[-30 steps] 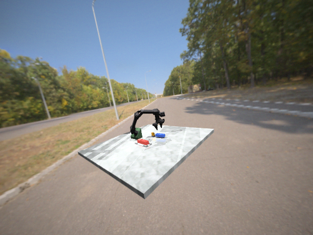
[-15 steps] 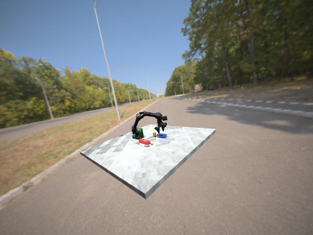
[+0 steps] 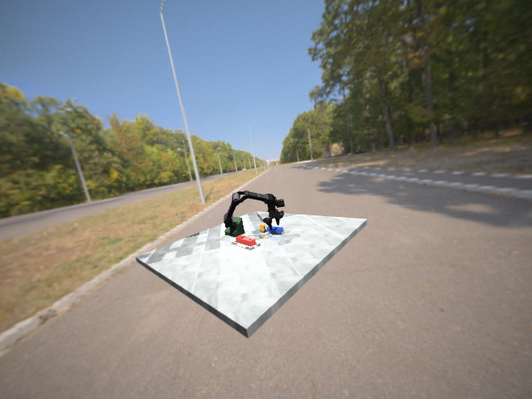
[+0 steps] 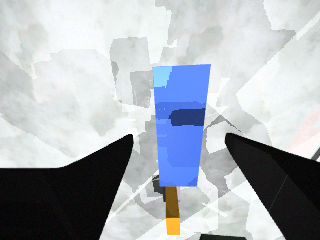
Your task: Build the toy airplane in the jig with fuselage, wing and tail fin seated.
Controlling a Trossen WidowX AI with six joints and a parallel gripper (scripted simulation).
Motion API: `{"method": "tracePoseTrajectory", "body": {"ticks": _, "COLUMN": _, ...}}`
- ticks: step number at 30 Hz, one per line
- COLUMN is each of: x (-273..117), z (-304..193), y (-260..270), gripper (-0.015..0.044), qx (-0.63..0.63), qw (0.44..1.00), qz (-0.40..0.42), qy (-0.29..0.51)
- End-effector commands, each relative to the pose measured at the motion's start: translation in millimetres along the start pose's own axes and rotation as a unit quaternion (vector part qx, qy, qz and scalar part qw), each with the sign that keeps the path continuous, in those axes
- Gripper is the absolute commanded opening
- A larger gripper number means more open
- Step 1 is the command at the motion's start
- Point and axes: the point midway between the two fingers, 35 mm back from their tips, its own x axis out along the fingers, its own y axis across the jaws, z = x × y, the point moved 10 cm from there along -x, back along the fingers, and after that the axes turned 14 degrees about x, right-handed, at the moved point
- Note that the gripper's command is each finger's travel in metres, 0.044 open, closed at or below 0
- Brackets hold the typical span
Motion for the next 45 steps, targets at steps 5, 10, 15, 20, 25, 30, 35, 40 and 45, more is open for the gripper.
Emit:
{"method": "tracePoseTrajectory", "body": {"ticks": 5, "x": 17, "z": -1, "y": 0, "gripper": 0.044, "qx": -0.004, "qw": 1.0, "qz": -0.004, "qy": -0.001}}
{"method": "tracePoseTrajectory", "body": {"ticks": 10, "x": 25, "z": -2, "y": -1, "gripper": 0.044, "qx": -0.004, "qw": 1.0, "qz": -0.005, "qy": -0.001}}
{"method": "tracePoseTrajectory", "body": {"ticks": 15, "x": 27, "z": -2, "y": -1, "gripper": 0.0387, "qx": -0.004, "qw": 1.0, "qz": -0.005, "qy": -0.001}}
{"method": "tracePoseTrajectory", "body": {"ticks": 20, "x": 27, "z": -2, "y": -1, "gripper": 0.0256, "qx": -0.004, "qw": 1.0, "qz": -0.005, "qy": -0.001}}
{"method": "tracePoseTrajectory", "body": {"ticks": 25, "x": 27, "z": -2, "y": -1, "gripper": 0.0164, "qx": -0.004, "qw": 1.0, "qz": -0.005, "qy": -0.001}}
{"method": "tracePoseTrajectory", "body": {"ticks": 30, "x": 27, "z": -2, "y": -1, "gripper": 0.0131, "qx": -0.004, "qw": 1.0, "qz": -0.005, "qy": -0.001}}
{"method": "tracePoseTrajectory", "body": {"ticks": 35, "x": 24, "z": -1, "y": -1, "gripper": 0.0, "qx": -0.003, "qw": 1.0, "qz": -0.005, "qy": 0.0}}
{"method": "tracePoseTrajectory", "body": {"ticks": 40, "x": 11, "z": 0, "y": 1, "gripper": 0.0, "qx": -0.002, "qw": 1.0, "qz": -0.005, "qy": 0.002}}
{"method": "tracePoseTrajectory", "body": {"ticks": 45, "x": -4, "z": 2, "y": 2, "gripper": 0.0, "qx": -0.002, "qw": 1.0, "qz": -0.004, "qy": 0.002}}
